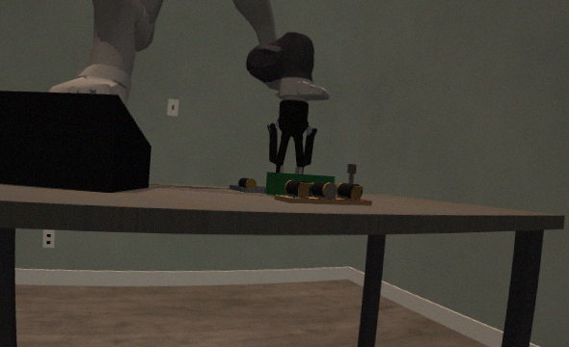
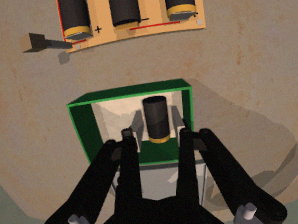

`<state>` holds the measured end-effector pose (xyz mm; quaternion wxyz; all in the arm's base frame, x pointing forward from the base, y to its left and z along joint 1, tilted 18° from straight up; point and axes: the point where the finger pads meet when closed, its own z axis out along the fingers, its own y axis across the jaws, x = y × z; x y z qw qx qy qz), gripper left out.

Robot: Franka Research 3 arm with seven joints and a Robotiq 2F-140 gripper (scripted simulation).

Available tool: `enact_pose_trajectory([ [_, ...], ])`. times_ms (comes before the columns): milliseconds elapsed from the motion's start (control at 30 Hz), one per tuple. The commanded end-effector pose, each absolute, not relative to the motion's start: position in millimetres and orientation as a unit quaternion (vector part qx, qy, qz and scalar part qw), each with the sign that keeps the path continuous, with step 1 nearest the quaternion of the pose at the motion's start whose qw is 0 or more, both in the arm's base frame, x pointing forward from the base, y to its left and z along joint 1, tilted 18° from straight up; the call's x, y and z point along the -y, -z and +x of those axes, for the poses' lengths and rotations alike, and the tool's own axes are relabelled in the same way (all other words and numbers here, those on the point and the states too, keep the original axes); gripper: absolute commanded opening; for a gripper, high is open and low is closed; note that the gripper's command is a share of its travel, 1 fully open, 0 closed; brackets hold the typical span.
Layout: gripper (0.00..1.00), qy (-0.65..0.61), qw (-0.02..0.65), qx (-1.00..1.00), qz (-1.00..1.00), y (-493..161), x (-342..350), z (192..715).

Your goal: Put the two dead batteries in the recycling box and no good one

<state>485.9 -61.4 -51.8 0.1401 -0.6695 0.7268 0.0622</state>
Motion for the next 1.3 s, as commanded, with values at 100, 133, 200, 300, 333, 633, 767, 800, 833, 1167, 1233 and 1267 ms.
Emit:
enact_pose_trajectory([
  [100,0.29,-0.061,0.141,-0.726,-0.670,44.0,64.0,486.1],
  [133,0.29,-0.061,0.141,-0.726,-0.670,44.0,64.0,486.1],
  [200,0.29,-0.061,0.141,-0.726,-0.670,38.0,65.7,485.4],
  [300,0.29,-0.061,0.141,-0.726,-0.670,26.4,69.1,483.9],
  [333,0.29,-0.061,0.141,-0.726,-0.670,22.0,70.4,483.3],
  [633,0.29,-0.061,0.141,-0.726,-0.670,-17.1,81.8,478.3],
  [767,0.29,-0.061,0.141,-0.726,-0.670,-22.7,83.5,477.5],
  [800,0.29,-0.061,0.141,-0.726,-0.670,-24.8,84.1,477.2],
  [833,0.29,-0.061,0.141,-0.726,-0.670,-26.5,84.6,477.0],
  [1167,0.29,-0.061,0.141,-0.726,-0.670,-31.2,85.9,476.4],
  [1233,0.29,-0.061,0.141,-0.726,-0.670,-35.0,87.0,475.9],
  [1267,0.29,-0.061,0.141,-0.726,-0.670,-35.0,87.0,475.9],
])
